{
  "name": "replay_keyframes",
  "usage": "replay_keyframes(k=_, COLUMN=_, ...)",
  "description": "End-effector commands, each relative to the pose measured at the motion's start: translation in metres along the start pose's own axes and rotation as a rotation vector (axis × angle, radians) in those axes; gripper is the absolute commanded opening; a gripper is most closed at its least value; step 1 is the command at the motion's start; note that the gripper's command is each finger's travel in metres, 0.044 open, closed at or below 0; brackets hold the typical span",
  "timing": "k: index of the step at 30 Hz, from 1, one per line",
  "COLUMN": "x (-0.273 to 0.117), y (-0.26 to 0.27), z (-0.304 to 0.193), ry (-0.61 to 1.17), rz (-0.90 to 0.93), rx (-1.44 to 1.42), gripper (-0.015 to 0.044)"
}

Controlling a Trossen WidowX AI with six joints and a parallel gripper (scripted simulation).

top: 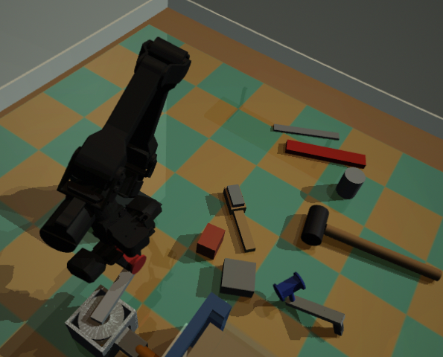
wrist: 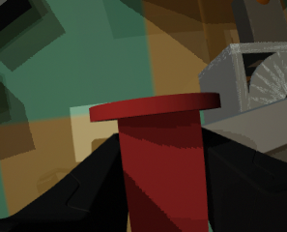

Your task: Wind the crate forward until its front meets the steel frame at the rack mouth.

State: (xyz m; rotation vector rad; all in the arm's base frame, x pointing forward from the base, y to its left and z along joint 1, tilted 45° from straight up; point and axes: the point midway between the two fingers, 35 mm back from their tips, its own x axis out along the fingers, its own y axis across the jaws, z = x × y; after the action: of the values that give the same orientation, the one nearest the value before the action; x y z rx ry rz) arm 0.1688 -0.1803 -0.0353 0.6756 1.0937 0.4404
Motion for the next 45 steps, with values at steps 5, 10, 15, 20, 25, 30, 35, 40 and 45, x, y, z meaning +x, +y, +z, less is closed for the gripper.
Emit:
replay_keyframes(k=5, x=-0.007, y=-0.006, z=-0.018, ry=0.021, rz=-0.011, rx=0.019, gripper=0.0)
replay_keyframes(k=10, x=-0.009, y=-0.009, z=-0.023, ry=0.021, rz=-0.012, rx=0.019, gripper=0.0)
replay_keyframes(k=15, x=-0.011, y=-0.011, z=-0.028, ry=0.021, rz=-0.012, rx=0.019, gripper=0.0)
replay_keyframes(k=20, x=-0.013, y=-0.014, z=-0.032, ry=0.022, rz=-0.013, rx=0.019, gripper=0.0)
replay_keyframes(k=25, x=-0.016, y=-0.018, z=-0.037, ry=0.022, rz=-0.013, rx=0.019, gripper=0.0)
replay_keyframes(k=30, x=-0.018, y=-0.021, z=-0.041, ry=0.022, rz=-0.014, rx=0.02, gripper=0.0)
replay_keyframes(k=35, x=-0.02, y=-0.025, z=-0.045, ry=0.023, rz=-0.014, rx=0.02, gripper=0.0)
replay_keyframes(k=40, x=-0.021, y=-0.029, z=-0.048, ry=0.023, rz=-0.014, rx=0.02, gripper=0.0)
replay_keyframes(k=45, x=-0.023, y=-0.033, z=-0.052, ry=0.023, rz=-0.015, rx=0.02, gripper=0.0)
